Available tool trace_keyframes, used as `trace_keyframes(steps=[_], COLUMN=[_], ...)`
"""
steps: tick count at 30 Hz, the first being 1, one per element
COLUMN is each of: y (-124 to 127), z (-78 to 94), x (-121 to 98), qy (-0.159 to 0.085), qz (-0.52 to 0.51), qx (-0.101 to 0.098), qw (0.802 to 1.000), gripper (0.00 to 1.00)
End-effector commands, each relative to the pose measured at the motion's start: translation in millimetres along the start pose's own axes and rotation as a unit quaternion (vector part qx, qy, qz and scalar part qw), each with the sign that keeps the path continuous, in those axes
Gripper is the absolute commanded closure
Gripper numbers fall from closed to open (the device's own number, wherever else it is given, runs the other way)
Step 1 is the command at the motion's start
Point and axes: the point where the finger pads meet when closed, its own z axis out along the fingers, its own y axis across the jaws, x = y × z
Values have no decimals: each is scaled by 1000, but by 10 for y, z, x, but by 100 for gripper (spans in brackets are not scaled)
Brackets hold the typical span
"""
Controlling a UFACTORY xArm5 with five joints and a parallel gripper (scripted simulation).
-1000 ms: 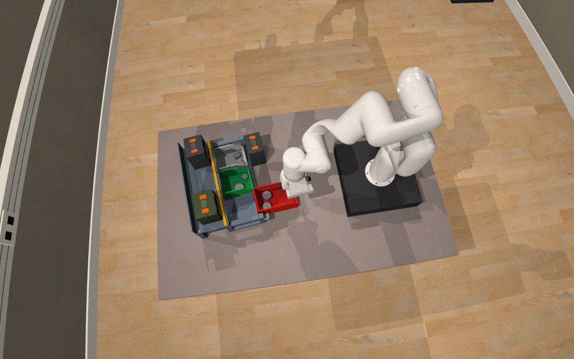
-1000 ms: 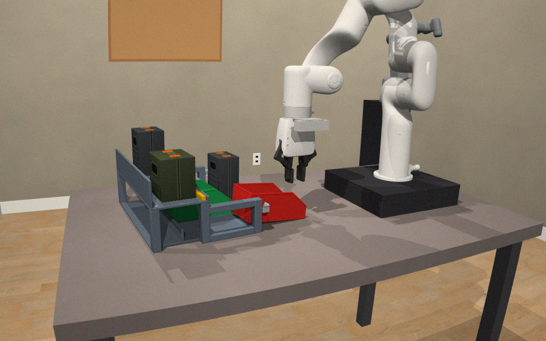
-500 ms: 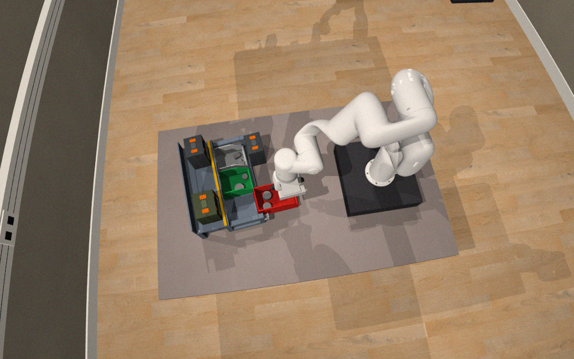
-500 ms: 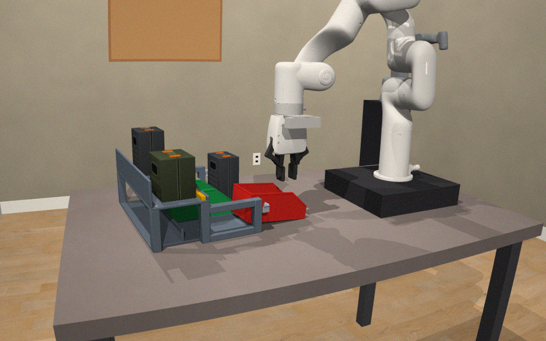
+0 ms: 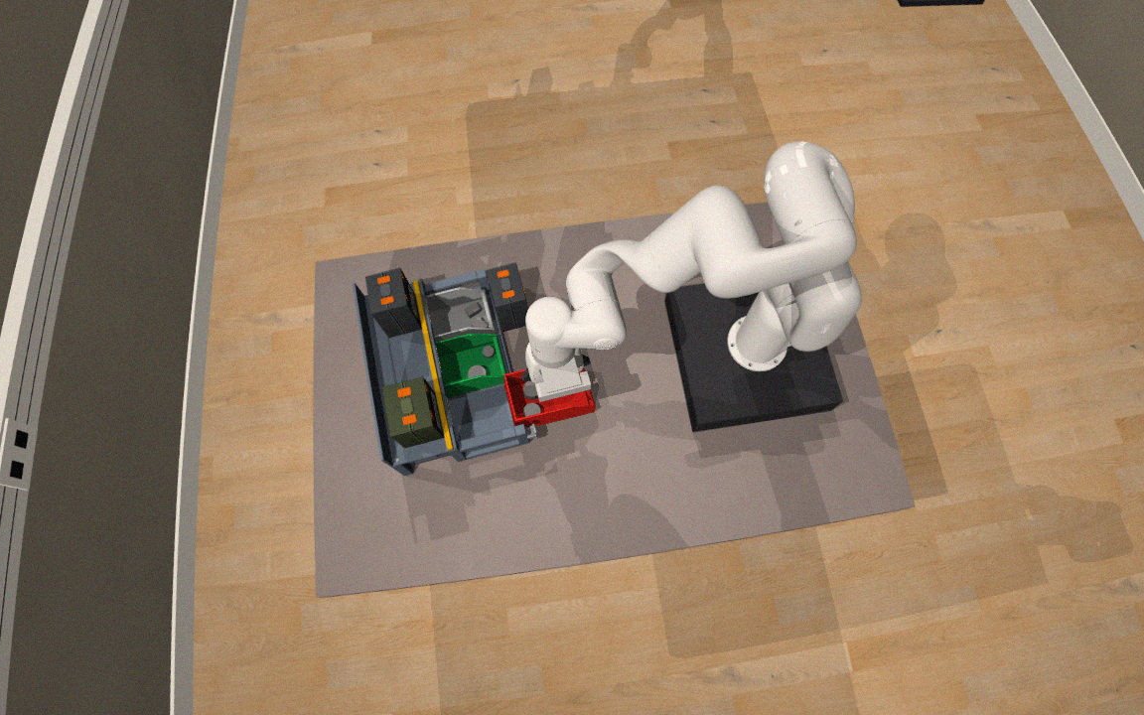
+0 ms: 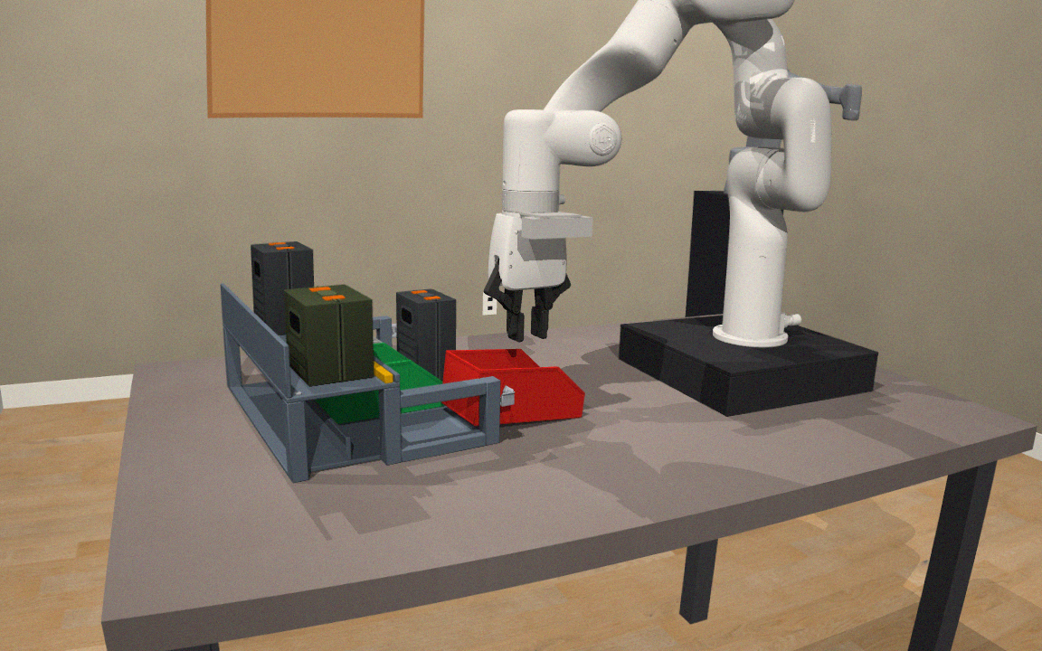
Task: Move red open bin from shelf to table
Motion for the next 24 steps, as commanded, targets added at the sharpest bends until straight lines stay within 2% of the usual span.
trace_keyframes(steps=[1,24], y=[85,572], z=[-36,-188], x=[0,1], qy=[-6,-5], qz=[0,0], qx=[-2,-2], qw=[1000,1000], gripper=[66,66])
